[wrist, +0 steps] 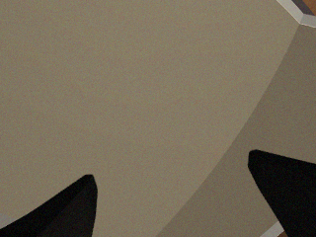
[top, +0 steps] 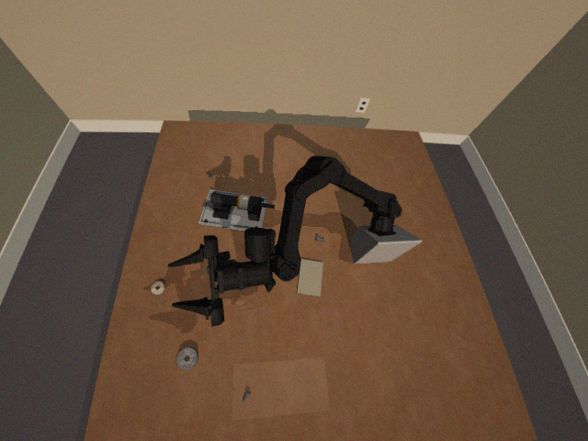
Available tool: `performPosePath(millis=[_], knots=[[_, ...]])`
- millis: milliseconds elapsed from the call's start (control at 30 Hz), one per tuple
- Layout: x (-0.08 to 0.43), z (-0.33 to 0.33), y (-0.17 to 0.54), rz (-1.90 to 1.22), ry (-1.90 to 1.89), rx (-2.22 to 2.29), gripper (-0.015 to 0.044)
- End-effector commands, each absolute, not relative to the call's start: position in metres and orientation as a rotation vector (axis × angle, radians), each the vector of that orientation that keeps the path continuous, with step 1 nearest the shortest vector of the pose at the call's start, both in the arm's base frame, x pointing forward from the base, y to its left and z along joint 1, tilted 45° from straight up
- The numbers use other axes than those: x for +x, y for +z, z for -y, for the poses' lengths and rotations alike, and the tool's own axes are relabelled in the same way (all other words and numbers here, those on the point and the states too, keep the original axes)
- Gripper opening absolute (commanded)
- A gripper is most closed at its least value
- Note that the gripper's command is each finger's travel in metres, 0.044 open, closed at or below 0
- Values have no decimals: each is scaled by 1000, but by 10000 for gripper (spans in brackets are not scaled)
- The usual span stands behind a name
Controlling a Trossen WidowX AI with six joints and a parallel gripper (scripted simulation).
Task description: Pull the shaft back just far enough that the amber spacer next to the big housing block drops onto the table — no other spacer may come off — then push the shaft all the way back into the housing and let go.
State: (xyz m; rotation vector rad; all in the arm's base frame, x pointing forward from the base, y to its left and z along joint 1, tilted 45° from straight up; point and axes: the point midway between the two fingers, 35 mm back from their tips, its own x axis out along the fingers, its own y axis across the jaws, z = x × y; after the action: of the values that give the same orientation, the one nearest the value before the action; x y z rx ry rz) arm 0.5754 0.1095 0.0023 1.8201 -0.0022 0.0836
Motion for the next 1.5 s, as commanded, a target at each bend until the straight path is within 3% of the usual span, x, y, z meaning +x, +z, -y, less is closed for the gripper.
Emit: performPosePath(millis=[0,367,633,933,1467], knots=[[575,-107,4,5,77,1824,426],[518,39,72,235,-343,2049,440],[414,127,95,505,-647,2177,440],[290,170,85,818,-898,2239,440],[283,168,83,825,-902,2240,440]])
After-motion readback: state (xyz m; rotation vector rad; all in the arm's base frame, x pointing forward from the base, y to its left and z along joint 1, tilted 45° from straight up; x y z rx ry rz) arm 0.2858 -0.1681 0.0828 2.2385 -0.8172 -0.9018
